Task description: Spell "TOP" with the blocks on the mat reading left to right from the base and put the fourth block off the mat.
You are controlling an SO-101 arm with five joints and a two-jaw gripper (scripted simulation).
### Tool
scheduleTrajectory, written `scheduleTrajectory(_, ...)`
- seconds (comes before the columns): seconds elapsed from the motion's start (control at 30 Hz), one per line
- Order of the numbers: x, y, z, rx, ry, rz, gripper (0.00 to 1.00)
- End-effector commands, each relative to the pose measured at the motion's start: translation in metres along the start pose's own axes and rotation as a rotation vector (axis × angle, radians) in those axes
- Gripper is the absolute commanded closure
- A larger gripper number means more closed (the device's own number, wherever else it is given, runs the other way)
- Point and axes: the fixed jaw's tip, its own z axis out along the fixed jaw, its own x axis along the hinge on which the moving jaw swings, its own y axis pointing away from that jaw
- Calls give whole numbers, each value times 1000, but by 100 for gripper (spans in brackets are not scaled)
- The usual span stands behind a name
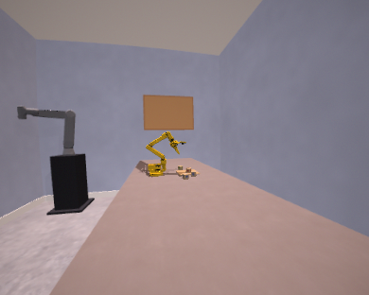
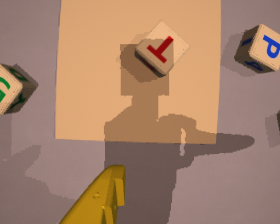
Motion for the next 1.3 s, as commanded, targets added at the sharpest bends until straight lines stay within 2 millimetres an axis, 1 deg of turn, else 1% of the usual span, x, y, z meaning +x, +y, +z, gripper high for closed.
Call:
scheduleTrajectory(0.0, 3, -1, -1, 3, 11, 46, 0)
scheduleTrajectory(0.1, 7, -1, 1, 2, 37, 62, 0)
scheduleTrajectory(0.33, 6, 0, 2, -1, 43, 60, 1)
scheduleTrajectory(0.47, 2, 7, 4, -27, 72, 23, 6)
scheduleTrajectory(0.6, -6, 25, 9, -77, 138, -63, 17)
scheduleTrajectory(0.73, -12, 54, 18, -130, 228, -186, 33)
scheduleTrajectory(0.8, -12, 54, 18, -130, 228, -186, 33)
scheduleTrajectory(0.93, -11, 87, 29, -164, 318, -315, 48)
scheduleTrajectory(1.03, -6, 108, 36, -176, 368, -393, 57)
scheduleTrajectory(1.13, -1, 120, 40, -180, 399, -443, 63)
scheduleTrajectory(1.27, 1, 125, 42, -180, 411, -463, 65)
